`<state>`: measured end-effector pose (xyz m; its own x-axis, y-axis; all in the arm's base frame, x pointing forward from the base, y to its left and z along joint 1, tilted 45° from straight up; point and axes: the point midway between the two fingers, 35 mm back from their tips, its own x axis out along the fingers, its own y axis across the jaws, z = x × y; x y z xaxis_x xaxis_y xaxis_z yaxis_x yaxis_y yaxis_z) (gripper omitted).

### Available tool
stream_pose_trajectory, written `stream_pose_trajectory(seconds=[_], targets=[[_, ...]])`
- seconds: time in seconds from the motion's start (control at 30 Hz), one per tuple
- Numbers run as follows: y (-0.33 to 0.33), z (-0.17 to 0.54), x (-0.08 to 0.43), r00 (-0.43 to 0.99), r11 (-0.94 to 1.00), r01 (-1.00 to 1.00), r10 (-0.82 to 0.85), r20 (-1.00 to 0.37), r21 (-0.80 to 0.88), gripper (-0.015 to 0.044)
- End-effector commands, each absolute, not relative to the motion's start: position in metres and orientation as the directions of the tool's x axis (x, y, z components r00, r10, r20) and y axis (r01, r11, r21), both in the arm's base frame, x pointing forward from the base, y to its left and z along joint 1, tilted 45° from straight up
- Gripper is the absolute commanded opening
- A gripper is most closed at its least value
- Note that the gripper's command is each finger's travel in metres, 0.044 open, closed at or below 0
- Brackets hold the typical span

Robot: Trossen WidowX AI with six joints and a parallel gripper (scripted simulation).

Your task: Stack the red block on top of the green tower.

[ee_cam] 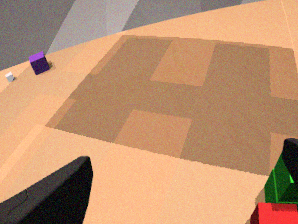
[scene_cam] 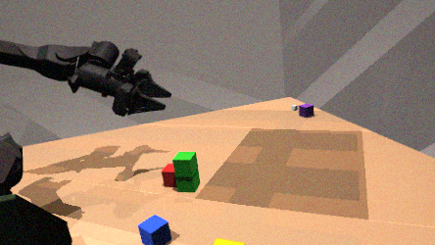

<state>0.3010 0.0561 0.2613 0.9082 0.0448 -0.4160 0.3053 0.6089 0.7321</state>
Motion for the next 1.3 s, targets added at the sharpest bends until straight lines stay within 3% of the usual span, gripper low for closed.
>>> stream_pose_trajectory(seconds=[0.0, 0.23, 0.47, 0.83, 1.27], targets=[[0.054, 0.237, 0.309, 0.82, 0.685, 0.363, 0.088, -0.565, 0.632, 0.044], [0.048, 0.2, 0.312, 0.617, 0.753, 0.409, 0.187, -0.764, 0.515, 0.044], [0.043, 0.177, 0.307, 0.391, 0.76, 0.429, 0.332, -0.859, 0.489, 0.044], [0.031, 0.17, 0.302, 0.131, 0.627, 0.499, 0.628, -0.767, 0.599, 0.044], [0.03, 0.169, 0.305, 0.108, 0.568, 0.524, 0.695, -0.711, 0.634, 0.044]])
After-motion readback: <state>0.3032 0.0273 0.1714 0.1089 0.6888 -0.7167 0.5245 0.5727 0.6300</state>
